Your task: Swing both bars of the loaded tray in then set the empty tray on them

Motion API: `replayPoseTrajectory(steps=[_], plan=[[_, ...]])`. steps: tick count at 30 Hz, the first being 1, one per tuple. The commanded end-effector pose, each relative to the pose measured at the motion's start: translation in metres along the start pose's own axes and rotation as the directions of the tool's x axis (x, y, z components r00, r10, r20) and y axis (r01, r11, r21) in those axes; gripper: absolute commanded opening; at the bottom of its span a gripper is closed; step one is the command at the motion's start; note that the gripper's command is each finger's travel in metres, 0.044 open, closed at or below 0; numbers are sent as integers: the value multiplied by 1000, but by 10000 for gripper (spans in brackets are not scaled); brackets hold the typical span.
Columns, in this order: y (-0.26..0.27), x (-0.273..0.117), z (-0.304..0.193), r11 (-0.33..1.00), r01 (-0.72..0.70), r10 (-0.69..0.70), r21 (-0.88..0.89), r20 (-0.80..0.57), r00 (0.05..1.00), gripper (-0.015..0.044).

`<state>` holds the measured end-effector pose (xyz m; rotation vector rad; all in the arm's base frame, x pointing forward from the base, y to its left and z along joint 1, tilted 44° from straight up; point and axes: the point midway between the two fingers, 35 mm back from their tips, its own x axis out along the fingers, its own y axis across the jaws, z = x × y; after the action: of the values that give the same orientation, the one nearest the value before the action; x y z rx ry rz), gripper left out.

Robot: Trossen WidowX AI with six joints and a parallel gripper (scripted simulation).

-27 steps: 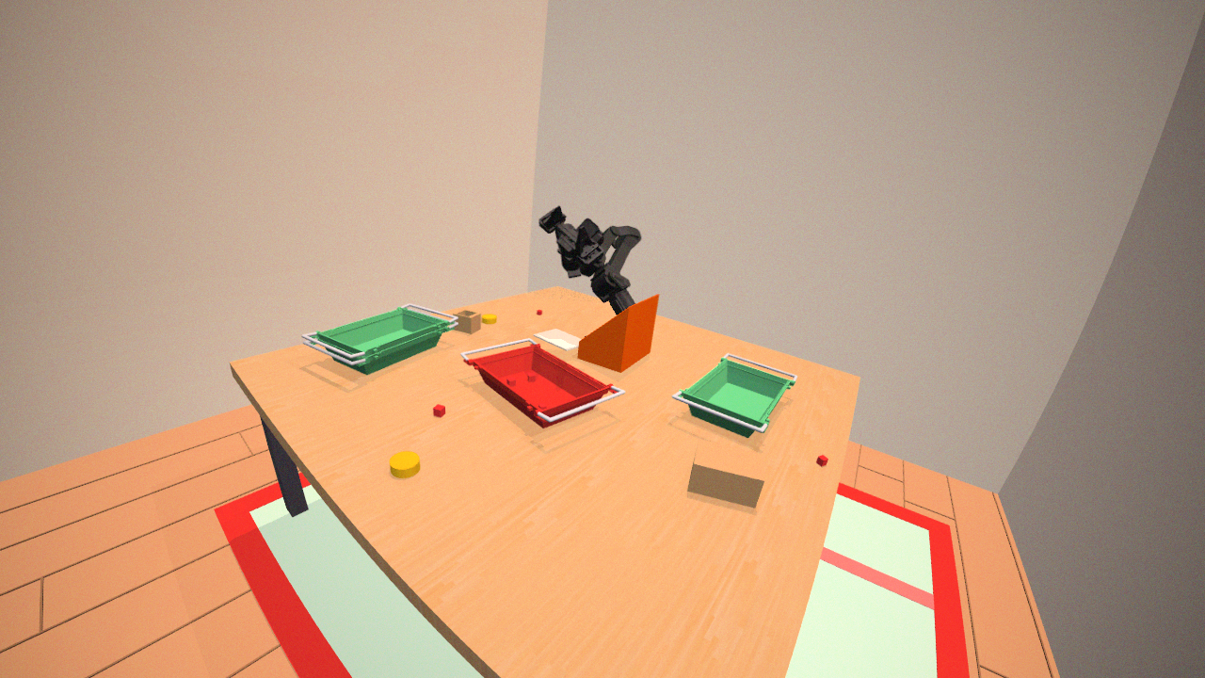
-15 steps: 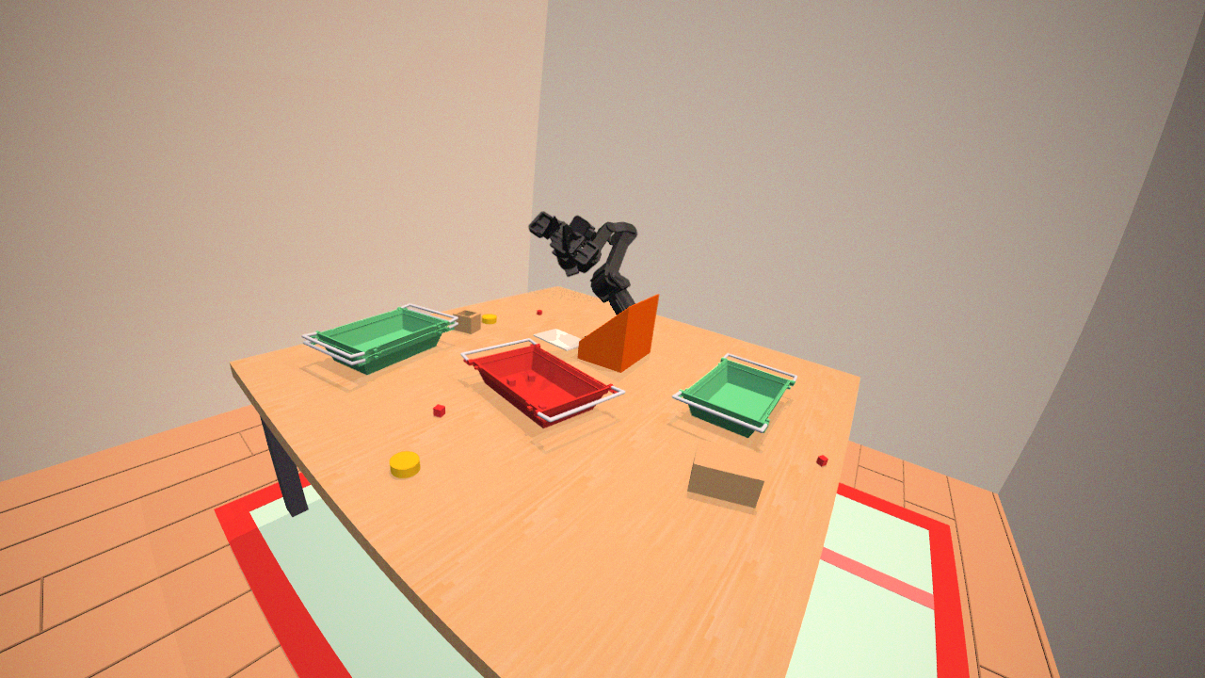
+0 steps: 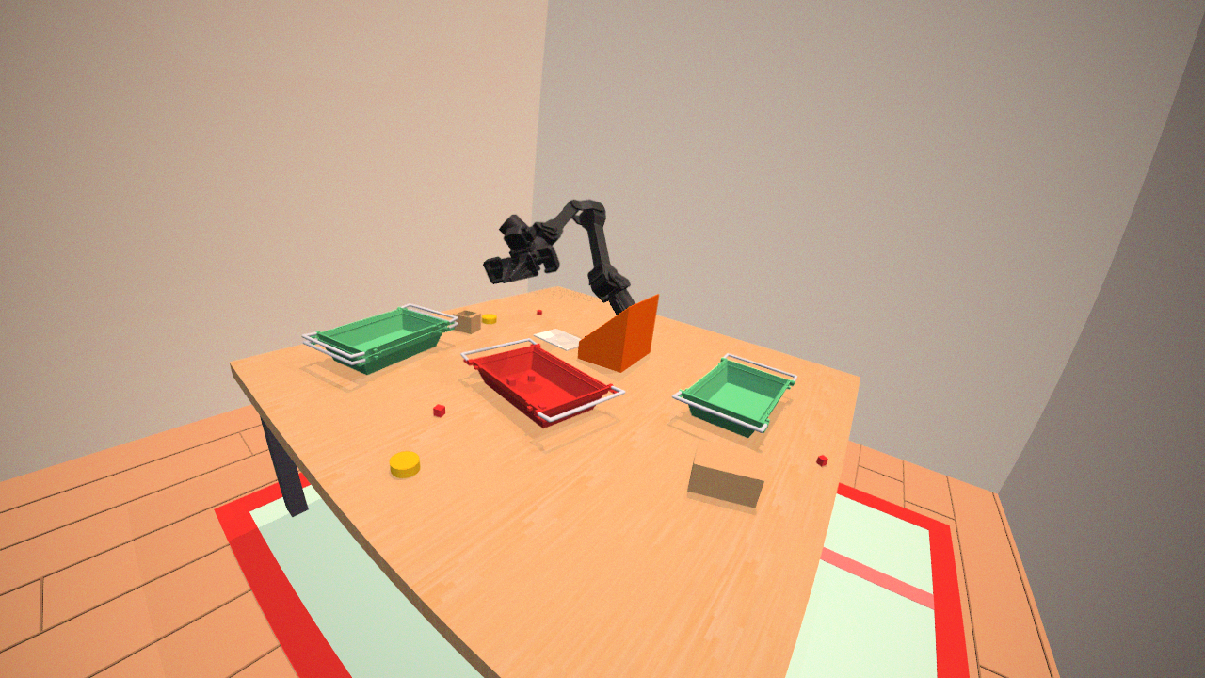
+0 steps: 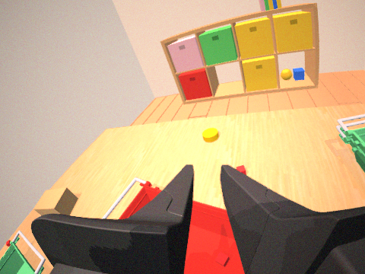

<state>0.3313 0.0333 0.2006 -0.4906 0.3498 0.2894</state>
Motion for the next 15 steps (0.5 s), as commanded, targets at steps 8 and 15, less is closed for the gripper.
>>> replayPoseTrajectory(steps=[8, 15], plan=[[-85, 9, -107, 837, 540, -304, -94, -899, 314, 81], [-89, 7, -108, 824, 550, -326, -135, -907, 266, 81]])
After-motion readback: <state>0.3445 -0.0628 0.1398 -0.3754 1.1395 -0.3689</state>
